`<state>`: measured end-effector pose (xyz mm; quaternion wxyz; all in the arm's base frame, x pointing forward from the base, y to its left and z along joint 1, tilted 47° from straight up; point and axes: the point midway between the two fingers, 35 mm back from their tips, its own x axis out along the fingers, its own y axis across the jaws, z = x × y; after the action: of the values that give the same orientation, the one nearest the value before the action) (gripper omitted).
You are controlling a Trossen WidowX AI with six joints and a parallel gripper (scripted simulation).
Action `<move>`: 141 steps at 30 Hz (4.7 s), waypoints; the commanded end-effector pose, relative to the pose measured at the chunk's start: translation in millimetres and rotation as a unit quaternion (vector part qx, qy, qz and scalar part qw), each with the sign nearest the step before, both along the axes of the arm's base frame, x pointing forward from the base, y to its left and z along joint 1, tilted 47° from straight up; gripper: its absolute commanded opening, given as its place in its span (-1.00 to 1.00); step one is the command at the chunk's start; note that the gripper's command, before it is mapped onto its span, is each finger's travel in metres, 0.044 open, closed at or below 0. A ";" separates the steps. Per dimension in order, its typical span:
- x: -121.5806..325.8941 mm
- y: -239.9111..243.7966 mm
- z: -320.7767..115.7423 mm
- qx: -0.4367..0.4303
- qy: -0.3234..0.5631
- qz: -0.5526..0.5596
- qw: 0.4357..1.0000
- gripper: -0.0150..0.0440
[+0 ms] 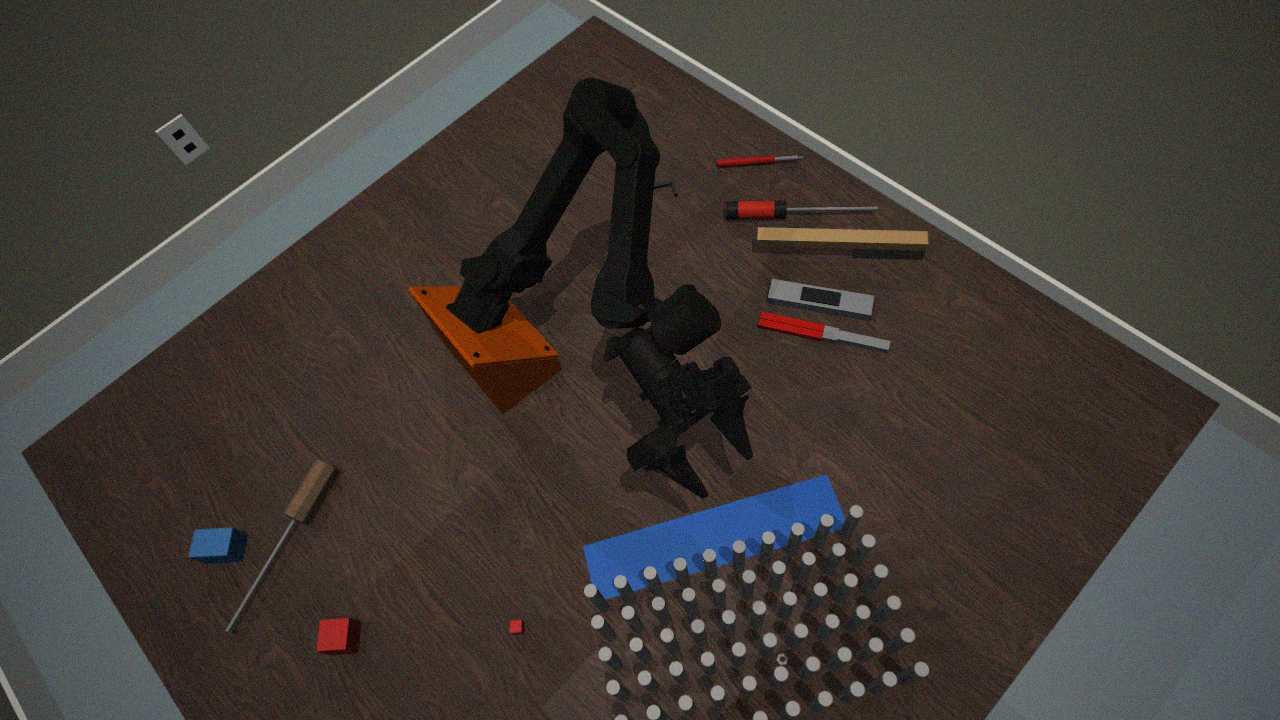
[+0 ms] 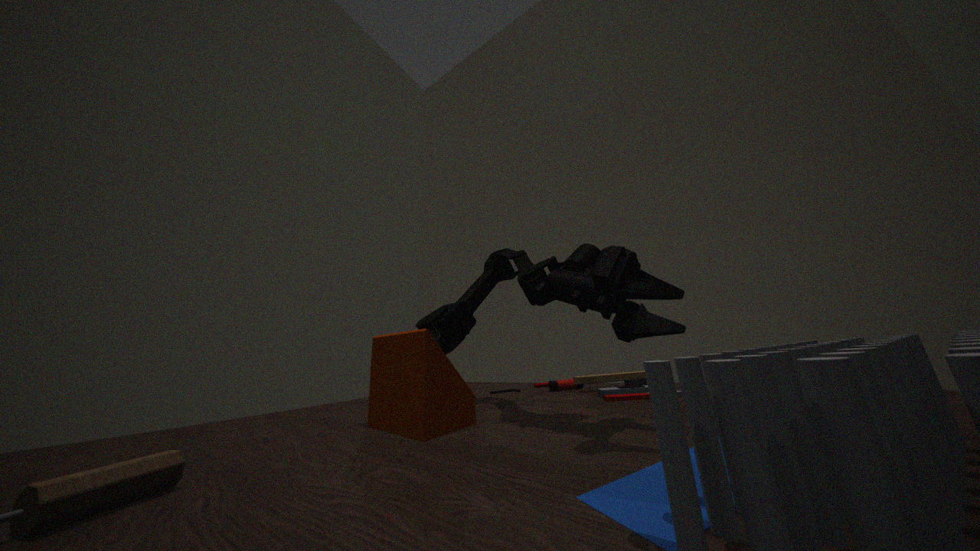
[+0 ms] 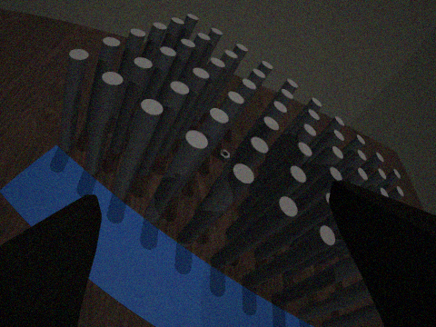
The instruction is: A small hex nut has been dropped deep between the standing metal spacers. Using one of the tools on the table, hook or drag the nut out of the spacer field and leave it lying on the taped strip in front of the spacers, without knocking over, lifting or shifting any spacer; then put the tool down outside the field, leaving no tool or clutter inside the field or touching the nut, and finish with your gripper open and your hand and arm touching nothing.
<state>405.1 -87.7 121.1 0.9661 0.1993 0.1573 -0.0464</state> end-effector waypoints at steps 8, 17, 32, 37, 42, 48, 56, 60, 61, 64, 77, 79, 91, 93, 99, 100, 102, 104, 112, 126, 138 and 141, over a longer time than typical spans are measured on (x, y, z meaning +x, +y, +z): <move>0.1 -0.2 -0.1 0.002 -0.001 -0.003 1.000 1.00; 0.1 -0.2 -0.1 0.002 -0.001 -0.003 1.000 1.00; -29.6 -89.5 -58.2 0.122 0.089 -0.166 0.974 1.00; -72.2 -152.4 -105.5 0.266 0.129 -0.310 0.903 1.00; -131.0 -201.8 -152.0 0.403 0.142 -0.453 0.782 1.00; -219.4 -238.3 -201.9 0.564 0.102 -0.609 0.549 1.00; -340.0 -243.3 -260.7 0.677 -0.012 -0.725 0.125 1.00; -387.6 -231.4 -283.1 0.675 -0.071 -0.730 -0.079 1.00; -398.6 -227.2 -288.3 0.670 -0.086 -0.726 -0.129 1.00; -429.7 -211.4 -302.8 0.643 -0.125 -0.705 -0.271 1.00; -470.0 -180.7 -323.0 0.568 -0.181 -0.636 -0.489 1.00; -470.0 -180.7 -323.0 0.568 -0.181 -0.636 -0.489 1.00; -467.4 -136.2 -365.2 0.567 -0.181 -0.637 -0.490 1.00; -467.4 -136.2 -365.2 0.567 -0.181 -0.637 -0.490 1.00; -467.4 -136.2 -365.2 0.567 -0.181 -0.637 -0.490 1.00; -465.5 -137.0 -364.7 0.568 -0.182 -0.635 -0.491 1.00; -464.2 -136.9 -364.9 0.568 -0.181 -0.637 -0.490 0.91; -464.2 -136.9 -364.9 0.568 -0.181 -0.637 -0.490 0.73; -464.2 -136.9 -364.9 0.568 -0.181 -0.637 -0.490 0.46; -461.6 -128.3 -375.8 0.568 -0.181 -0.637 -0.490 0.46; -457.5 -115.2 -390.2 0.567 -0.181 -0.637 -0.490 0.46; -456.4 -111.8 -393.6 0.567 -0.181 -0.637 -0.490 0.46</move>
<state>-52.3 -204.8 -268.5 0.5876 -0.5601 0.3541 0.4643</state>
